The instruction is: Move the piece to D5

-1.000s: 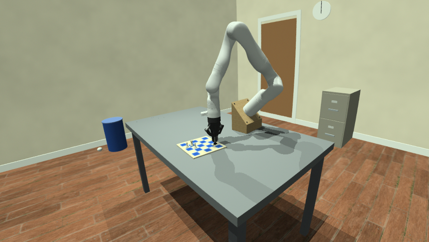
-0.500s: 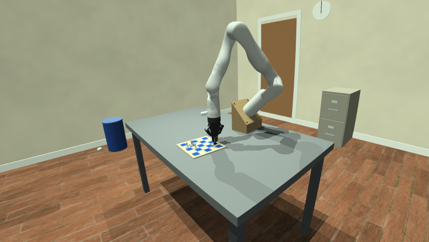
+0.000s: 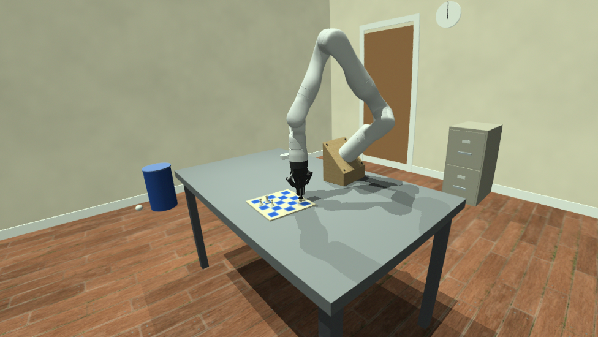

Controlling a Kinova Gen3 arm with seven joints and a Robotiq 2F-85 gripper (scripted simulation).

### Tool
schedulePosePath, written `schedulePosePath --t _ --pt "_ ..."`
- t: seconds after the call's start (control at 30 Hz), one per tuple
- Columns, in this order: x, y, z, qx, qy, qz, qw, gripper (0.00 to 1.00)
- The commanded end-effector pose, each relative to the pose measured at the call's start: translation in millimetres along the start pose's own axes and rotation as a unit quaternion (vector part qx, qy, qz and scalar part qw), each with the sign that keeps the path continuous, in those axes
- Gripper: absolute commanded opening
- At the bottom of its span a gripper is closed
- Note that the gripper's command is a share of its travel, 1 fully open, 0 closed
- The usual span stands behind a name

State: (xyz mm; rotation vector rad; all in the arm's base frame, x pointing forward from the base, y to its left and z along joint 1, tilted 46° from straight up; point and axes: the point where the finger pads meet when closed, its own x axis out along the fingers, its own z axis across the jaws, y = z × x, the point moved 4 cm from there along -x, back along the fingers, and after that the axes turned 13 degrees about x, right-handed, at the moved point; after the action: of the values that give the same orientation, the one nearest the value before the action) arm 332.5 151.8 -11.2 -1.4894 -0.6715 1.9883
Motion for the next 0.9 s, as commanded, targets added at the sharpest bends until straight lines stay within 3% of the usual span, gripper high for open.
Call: schedulePosePath --t 0.0,0.47,0.87 --pt "-10.8 0.6 -3.9 -0.001 0.008 0.002 1.000 0.00" --pt "-83.0 0.2 -2.8 -0.001 0.008 0.002 1.000 0.00" --pt "-92.0 0.2 -2.6 -0.001 0.008 0.002 1.000 0.00"
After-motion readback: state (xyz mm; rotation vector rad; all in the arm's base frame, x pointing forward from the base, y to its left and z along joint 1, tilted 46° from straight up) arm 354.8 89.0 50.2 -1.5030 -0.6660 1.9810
